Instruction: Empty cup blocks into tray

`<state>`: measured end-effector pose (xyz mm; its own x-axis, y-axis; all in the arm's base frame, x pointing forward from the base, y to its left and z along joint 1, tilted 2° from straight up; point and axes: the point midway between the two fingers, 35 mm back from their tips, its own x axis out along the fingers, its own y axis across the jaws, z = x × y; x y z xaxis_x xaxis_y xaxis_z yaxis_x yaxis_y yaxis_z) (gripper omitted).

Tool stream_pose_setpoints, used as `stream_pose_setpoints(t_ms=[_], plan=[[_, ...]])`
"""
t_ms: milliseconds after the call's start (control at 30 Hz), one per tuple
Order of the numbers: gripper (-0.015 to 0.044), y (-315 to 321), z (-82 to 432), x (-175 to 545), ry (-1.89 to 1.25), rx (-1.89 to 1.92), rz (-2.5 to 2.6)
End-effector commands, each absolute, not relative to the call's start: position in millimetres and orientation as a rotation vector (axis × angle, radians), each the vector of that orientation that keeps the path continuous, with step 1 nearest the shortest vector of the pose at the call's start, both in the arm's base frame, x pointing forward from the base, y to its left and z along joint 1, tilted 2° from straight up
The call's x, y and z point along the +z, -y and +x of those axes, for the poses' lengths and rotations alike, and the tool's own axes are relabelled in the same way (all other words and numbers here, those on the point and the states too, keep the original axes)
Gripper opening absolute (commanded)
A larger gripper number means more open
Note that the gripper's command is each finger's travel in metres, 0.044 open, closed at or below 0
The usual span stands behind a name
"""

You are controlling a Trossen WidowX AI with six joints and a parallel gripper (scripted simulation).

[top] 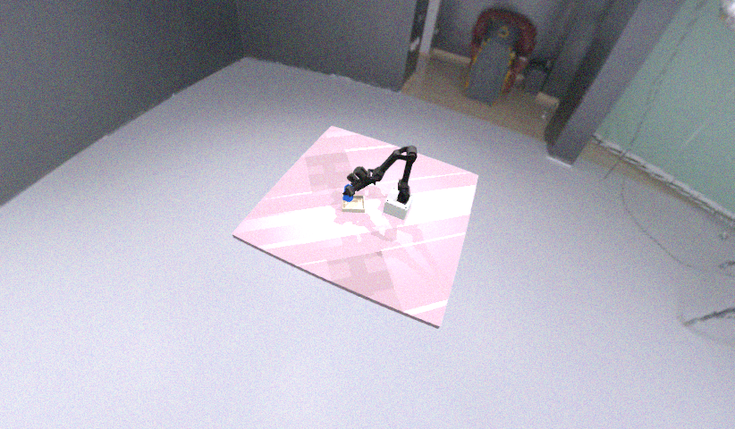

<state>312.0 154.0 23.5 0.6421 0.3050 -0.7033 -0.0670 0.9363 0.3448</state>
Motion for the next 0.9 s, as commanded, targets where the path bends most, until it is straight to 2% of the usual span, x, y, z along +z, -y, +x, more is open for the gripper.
stream_pose_setpoints(t_ms=[0,867], plan=[[0.0,-154.6,311.8,21.5,-0.865,0.176,0.393],[0.0,-155.7,313.4,14.1,-0.908,-0.076,0.922]])
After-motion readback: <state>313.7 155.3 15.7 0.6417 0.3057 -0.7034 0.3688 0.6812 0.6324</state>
